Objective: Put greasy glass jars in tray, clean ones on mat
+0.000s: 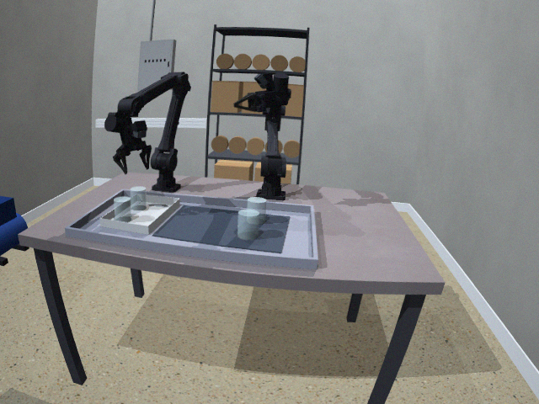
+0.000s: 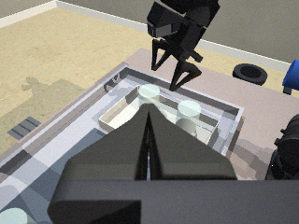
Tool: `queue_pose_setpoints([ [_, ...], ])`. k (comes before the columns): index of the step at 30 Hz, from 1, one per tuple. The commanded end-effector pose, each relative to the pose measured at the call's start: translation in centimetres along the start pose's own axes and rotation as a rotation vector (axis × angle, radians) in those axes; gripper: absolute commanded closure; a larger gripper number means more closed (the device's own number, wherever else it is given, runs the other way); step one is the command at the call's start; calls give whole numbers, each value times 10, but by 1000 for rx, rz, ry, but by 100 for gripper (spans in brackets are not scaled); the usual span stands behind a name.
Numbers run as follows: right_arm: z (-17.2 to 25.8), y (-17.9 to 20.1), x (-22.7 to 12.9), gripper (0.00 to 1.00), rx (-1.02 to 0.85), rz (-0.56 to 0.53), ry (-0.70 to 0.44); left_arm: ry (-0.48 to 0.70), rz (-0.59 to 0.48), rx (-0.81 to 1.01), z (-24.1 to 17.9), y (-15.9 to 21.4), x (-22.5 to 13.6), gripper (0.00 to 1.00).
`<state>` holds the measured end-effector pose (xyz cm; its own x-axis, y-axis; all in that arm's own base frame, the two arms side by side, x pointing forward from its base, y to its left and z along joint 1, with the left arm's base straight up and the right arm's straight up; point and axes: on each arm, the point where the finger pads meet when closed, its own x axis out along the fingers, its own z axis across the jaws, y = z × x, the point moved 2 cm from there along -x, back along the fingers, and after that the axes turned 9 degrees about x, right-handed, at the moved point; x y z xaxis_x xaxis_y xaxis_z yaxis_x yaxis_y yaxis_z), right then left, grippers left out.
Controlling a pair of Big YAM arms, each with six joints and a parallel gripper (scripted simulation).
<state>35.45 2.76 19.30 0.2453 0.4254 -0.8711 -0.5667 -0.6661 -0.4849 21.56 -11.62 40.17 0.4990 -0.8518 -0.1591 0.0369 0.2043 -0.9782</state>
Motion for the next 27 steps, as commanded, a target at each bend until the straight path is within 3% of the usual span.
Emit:
queue_pose_setpoints([
  [1, 8, -6, -14, 0, 123, -121, 72, 0, -16, 43, -1, -13, -2, 100],
  [27, 7, -15, -17, 0, 86, -143, 75, 0, -16, 43, -1, -13, -2, 100],
])
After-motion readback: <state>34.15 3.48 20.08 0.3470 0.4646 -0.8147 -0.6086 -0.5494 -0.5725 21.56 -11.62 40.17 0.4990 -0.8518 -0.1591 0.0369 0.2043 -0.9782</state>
